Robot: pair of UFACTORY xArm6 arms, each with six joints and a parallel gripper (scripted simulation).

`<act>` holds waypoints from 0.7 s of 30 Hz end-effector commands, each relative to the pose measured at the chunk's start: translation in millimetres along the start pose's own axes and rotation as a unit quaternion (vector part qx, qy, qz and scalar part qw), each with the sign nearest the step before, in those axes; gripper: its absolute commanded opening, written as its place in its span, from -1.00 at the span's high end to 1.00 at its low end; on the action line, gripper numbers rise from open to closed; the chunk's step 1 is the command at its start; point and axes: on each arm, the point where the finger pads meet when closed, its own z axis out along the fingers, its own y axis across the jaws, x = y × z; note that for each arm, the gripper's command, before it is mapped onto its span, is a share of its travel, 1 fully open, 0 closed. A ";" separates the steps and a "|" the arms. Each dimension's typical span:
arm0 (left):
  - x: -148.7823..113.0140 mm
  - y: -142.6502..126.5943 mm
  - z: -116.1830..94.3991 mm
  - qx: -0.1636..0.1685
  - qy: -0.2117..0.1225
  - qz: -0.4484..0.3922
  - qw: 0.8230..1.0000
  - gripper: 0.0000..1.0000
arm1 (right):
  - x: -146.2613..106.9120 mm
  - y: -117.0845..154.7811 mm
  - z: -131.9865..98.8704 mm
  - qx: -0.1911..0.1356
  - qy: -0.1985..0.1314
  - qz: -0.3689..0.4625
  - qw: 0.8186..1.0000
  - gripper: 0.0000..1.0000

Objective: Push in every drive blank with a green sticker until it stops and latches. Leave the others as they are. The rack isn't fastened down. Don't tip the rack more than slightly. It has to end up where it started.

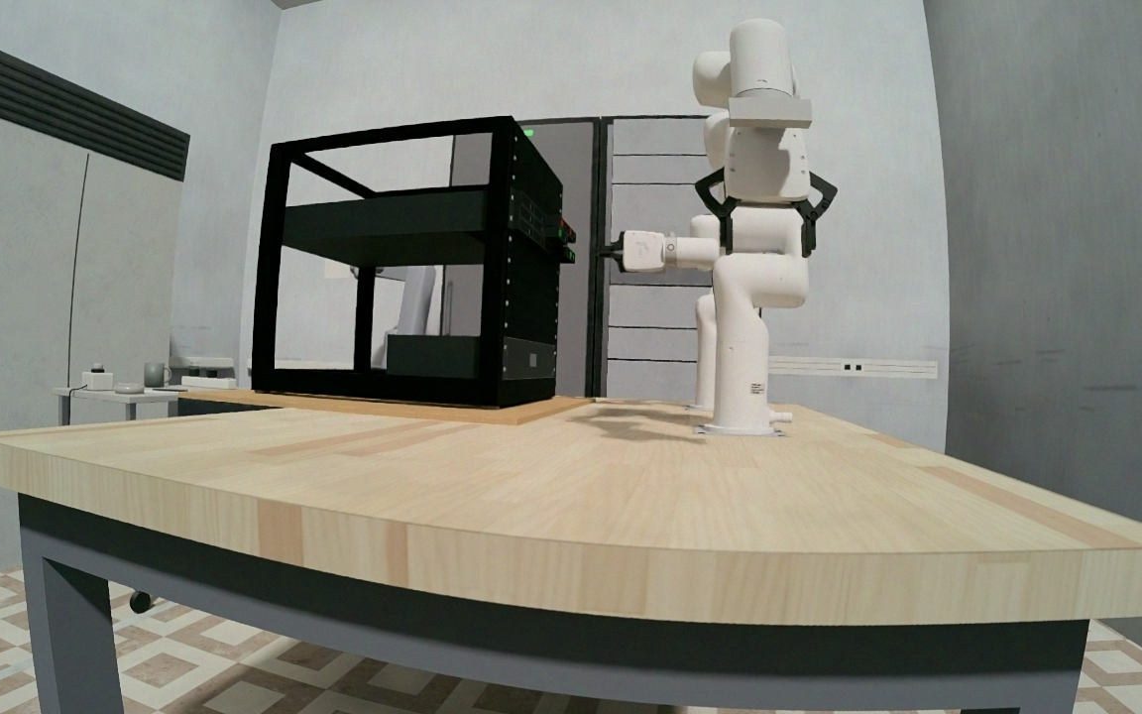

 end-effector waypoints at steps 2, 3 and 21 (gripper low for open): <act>0.8 0.0 -1.3 0.000 0.002 0.000 1.000 -1.00 | -0.1 -1.6 0.1 0.001 0.000 0.001 1.000 1.00; 0.8 0.0 -1.3 0.000 0.002 0.000 1.000 -1.00 | -0.2 -1.7 0.1 0.001 0.000 0.001 1.000 1.00; 0.8 0.0 -1.3 0.000 0.002 0.000 1.000 -1.00 | -26.4 -31.4 21.1 0.001 0.000 0.002 1.000 1.00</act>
